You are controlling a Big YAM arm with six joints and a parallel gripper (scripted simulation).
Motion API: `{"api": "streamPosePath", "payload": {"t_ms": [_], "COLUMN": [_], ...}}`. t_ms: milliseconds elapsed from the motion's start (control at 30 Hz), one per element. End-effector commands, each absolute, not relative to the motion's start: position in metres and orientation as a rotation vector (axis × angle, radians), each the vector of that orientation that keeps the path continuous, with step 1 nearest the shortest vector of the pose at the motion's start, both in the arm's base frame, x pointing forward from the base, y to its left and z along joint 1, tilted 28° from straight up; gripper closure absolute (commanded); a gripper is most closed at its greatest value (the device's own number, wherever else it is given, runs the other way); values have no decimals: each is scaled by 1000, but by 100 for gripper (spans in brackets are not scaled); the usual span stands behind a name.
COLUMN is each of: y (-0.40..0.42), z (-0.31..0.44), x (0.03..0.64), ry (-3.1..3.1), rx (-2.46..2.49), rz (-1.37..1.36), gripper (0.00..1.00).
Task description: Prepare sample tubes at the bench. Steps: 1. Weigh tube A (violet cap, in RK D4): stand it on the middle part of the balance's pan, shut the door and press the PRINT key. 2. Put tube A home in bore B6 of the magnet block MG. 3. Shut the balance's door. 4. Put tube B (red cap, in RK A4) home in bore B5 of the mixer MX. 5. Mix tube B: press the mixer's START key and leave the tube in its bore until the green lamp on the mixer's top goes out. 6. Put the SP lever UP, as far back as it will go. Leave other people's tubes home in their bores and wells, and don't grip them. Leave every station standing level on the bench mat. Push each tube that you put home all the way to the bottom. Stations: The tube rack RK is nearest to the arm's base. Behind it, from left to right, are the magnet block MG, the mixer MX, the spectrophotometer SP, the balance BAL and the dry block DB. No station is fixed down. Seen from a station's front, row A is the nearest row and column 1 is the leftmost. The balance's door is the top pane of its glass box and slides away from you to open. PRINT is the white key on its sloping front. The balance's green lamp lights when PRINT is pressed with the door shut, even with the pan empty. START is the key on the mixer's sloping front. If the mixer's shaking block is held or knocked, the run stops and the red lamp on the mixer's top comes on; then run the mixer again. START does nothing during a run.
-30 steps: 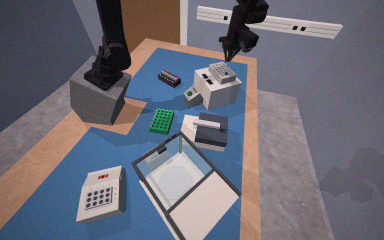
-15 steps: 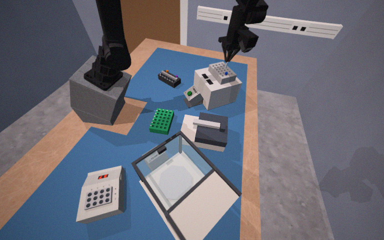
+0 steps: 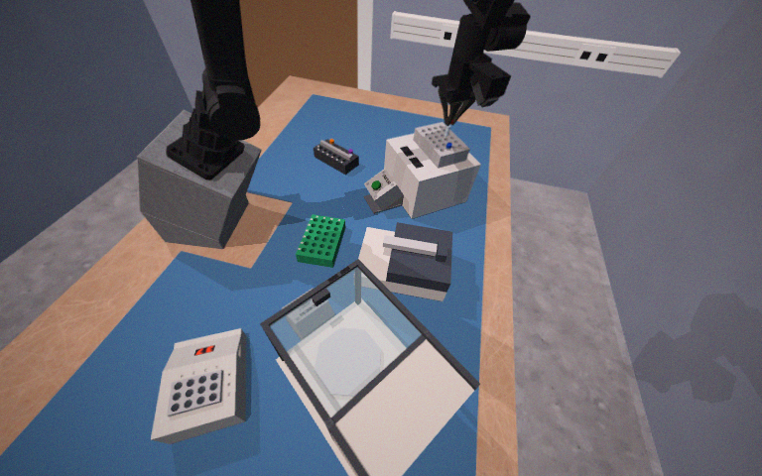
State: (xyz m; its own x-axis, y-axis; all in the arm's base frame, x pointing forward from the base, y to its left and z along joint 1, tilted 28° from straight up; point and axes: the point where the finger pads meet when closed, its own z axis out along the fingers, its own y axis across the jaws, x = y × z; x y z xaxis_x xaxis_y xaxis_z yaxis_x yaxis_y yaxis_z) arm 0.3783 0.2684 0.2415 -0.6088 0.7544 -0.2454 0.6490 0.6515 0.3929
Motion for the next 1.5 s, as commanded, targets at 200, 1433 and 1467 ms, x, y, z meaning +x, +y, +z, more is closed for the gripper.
{"api": "streamPosePath", "payload": {"t_ms": [200,1433,1467], "y": [270,275,275], "z": [234,244,244], "x": [394,392,392], "ry": [2463,2456,2456], "rx": [1110,1107,1107], "rz": [399,421,421], "gripper": [91,91,91]}}
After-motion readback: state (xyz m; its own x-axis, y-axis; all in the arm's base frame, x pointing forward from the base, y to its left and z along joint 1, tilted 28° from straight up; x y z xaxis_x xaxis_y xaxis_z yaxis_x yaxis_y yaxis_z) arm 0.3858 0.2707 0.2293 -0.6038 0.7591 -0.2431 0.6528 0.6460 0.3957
